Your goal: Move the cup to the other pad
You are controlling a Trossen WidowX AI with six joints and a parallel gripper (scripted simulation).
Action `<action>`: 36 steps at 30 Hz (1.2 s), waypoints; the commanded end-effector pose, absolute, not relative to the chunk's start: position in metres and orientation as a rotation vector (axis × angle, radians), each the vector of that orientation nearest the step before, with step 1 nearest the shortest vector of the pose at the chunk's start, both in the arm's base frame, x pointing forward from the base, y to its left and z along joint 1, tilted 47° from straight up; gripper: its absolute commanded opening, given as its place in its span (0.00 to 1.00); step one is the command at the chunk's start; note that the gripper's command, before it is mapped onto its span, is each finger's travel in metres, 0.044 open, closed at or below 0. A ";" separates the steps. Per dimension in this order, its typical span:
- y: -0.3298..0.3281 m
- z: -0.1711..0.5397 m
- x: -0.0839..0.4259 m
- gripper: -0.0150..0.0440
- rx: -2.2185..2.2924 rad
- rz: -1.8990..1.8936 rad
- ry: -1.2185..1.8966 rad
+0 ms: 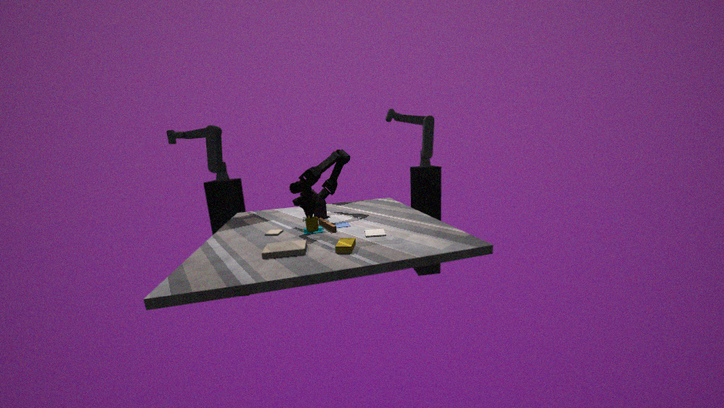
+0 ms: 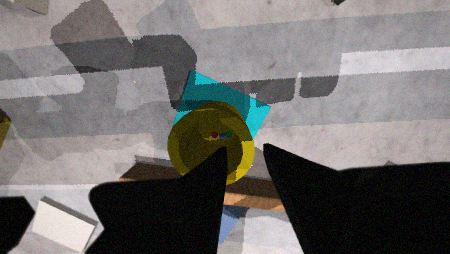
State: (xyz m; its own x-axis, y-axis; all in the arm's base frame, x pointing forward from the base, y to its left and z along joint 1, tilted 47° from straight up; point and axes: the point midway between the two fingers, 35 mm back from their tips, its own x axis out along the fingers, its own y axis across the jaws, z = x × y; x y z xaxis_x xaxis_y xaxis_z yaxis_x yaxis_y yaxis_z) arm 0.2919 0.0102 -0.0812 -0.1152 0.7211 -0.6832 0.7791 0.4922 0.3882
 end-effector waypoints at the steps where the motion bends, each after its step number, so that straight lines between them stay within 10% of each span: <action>1: 0.004 -0.076 0.294 0.50 1.244 -0.078 1.847; 11: -0.007 -0.066 0.293 0.50 1.247 -0.080 1.848; 22: -0.007 -0.066 0.293 0.99 1.254 -0.084 1.854; 36: -0.051 -0.026 0.298 1.00 1.245 -0.083 1.848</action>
